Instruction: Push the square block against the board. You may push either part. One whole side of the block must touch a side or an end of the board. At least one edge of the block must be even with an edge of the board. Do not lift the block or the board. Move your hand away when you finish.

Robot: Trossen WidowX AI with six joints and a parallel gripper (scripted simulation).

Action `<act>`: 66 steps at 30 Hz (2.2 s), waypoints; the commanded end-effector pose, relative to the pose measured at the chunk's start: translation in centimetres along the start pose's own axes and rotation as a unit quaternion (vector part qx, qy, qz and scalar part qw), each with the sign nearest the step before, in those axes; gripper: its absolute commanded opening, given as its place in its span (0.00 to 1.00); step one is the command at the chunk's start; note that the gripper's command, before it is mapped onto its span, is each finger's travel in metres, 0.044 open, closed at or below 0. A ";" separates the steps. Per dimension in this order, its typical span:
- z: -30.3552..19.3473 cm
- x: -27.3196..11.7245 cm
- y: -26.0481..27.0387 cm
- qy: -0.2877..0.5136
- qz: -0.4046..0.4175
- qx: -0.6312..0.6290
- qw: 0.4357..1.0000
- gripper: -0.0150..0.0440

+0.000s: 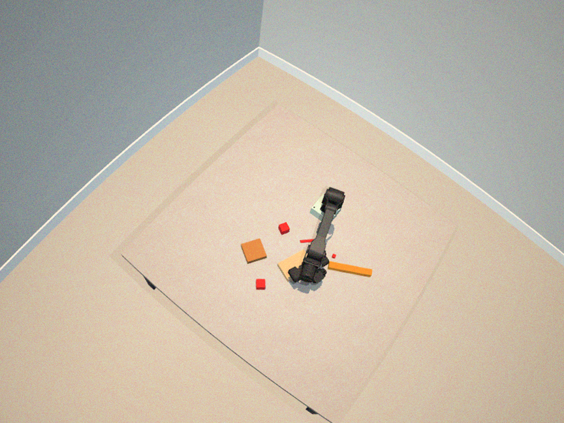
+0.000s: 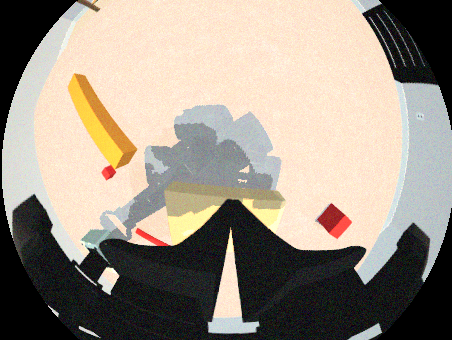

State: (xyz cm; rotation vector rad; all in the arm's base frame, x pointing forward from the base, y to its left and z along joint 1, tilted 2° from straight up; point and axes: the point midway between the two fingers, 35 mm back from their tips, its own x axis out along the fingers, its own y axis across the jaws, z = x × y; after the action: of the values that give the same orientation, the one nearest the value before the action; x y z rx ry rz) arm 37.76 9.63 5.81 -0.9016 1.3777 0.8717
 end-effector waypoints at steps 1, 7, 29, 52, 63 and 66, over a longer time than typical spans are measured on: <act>0.5 0.2 0.1 0.003 0.002 0.001 1.000 0.25; 1.5 0.2 0.1 0.002 0.002 0.001 1.000 0.25; 2.0 -4.7 0.0 0.002 0.002 0.001 1.000 0.25; 2.0 -4.7 0.0 0.002 0.002 0.001 1.000 0.25; -8.7 -2.5 -2.3 0.005 -0.001 0.162 0.987 0.25; -12.1 -1.7 -2.2 0.007 -0.001 0.213 0.977 0.25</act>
State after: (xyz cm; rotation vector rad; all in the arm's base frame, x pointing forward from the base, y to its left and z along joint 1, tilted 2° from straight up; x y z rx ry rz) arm 35.90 -0.25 8.30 -0.6322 1.4776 0.5952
